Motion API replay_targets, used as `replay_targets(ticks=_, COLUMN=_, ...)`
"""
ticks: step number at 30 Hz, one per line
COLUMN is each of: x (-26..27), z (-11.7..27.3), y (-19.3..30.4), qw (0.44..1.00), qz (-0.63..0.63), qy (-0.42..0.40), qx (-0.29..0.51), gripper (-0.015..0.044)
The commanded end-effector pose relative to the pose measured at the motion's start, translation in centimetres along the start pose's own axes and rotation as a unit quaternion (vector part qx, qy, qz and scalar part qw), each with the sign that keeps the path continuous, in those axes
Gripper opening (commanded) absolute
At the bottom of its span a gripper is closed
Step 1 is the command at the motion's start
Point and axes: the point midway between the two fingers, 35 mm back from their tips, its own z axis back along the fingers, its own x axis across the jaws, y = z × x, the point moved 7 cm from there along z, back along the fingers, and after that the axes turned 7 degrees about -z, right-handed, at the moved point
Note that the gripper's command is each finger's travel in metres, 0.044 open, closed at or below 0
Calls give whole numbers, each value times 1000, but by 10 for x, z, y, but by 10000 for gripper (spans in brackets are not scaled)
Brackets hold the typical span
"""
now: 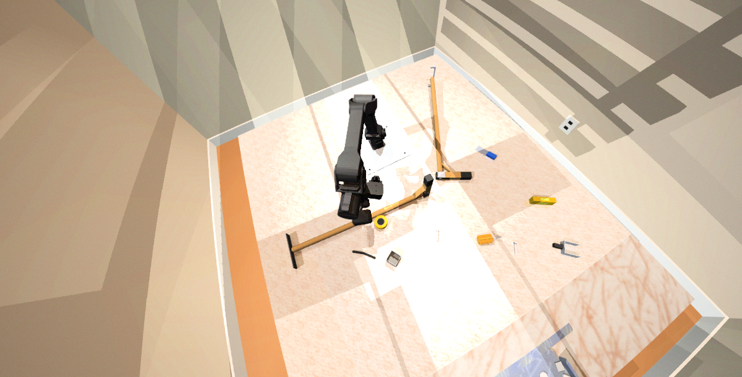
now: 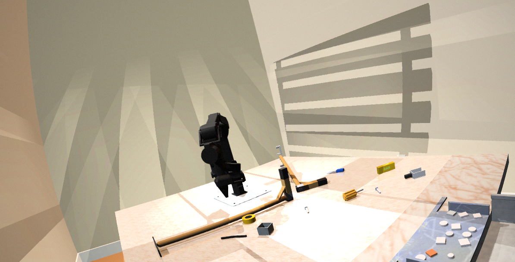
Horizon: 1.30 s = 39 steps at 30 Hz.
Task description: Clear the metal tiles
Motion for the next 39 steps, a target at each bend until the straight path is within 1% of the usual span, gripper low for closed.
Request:
replay_targets(ticks=1, x=1, z=8, y=0, qw=1000, qz=2, qy=4, qx=1, gripper=0)
replay_targets(ticks=4, x=6, z=15, y=1, qw=1000, qz=15, qy=4, qx=1, gripper=0)
replay_targets(ticks=12, x=36, z=52, y=9, qw=996, qz=86, qy=2, qx=1, gripper=0)
replay_targets(ticks=15, x=42, z=59, y=10, qw=995, qz=99, qy=2, qx=1, gripper=0)
replay_targets(ticks=21, x=40, z=54, y=11, qw=995, qz=100, qy=2, qx=1, gripper=0)
replay_targets(ticks=39, x=32, z=15, y=13, qw=994, qz=108, qy=2, qx=1, gripper=0)
